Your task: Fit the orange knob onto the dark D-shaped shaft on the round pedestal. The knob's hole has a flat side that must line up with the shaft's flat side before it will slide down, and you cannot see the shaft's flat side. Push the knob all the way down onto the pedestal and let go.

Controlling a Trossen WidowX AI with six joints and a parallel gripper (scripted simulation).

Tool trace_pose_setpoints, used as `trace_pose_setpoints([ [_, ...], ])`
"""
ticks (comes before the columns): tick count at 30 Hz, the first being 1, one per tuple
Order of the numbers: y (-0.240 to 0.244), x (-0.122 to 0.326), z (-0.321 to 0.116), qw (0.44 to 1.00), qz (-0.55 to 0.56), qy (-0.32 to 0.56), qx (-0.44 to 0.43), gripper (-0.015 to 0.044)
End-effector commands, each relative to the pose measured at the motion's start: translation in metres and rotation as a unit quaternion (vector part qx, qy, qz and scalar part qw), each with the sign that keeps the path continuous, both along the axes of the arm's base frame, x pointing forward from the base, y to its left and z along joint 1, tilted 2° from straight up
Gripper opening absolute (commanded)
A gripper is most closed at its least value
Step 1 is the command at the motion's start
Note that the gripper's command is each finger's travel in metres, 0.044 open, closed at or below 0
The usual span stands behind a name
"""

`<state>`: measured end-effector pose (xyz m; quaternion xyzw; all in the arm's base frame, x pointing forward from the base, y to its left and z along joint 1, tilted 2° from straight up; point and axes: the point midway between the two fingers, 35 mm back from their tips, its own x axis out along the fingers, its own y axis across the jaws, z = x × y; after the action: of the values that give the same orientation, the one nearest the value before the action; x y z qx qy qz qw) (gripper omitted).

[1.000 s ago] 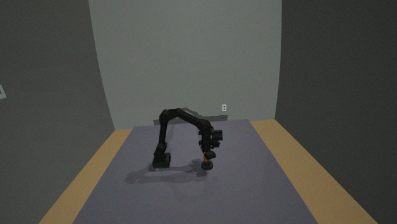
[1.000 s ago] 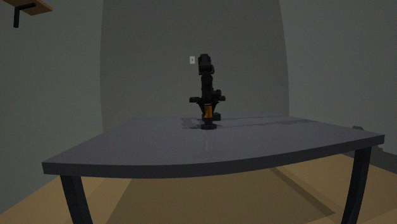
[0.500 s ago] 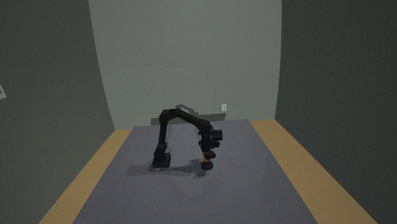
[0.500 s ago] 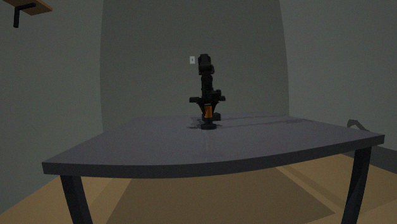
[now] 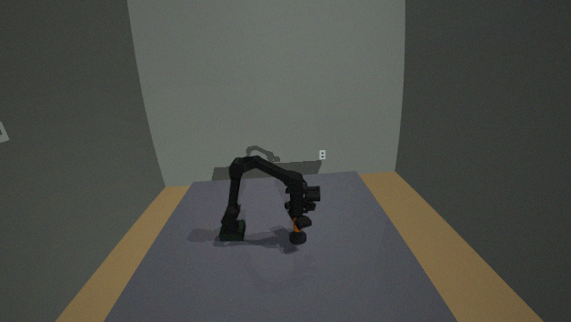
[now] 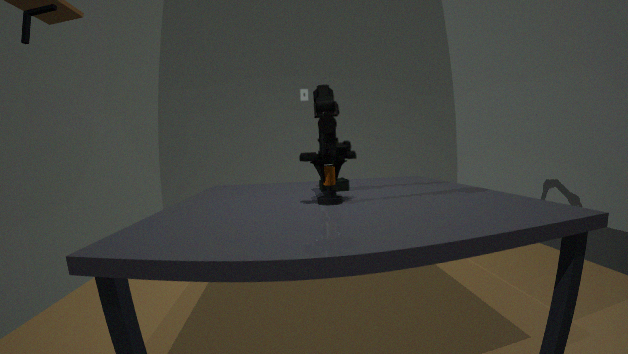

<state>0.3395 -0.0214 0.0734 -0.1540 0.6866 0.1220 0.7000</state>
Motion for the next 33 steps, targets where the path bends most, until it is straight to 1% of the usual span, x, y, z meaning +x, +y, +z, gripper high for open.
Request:
trace_pose_setpoints([
  [1,-0.0006,0.0014,0.0012,0.998,0.061,0.001,-0.004,0.0000],
  [33,-0.0008,0.0007,-0.0023,0.998,0.066,0.001,-0.004,0.0000],
])
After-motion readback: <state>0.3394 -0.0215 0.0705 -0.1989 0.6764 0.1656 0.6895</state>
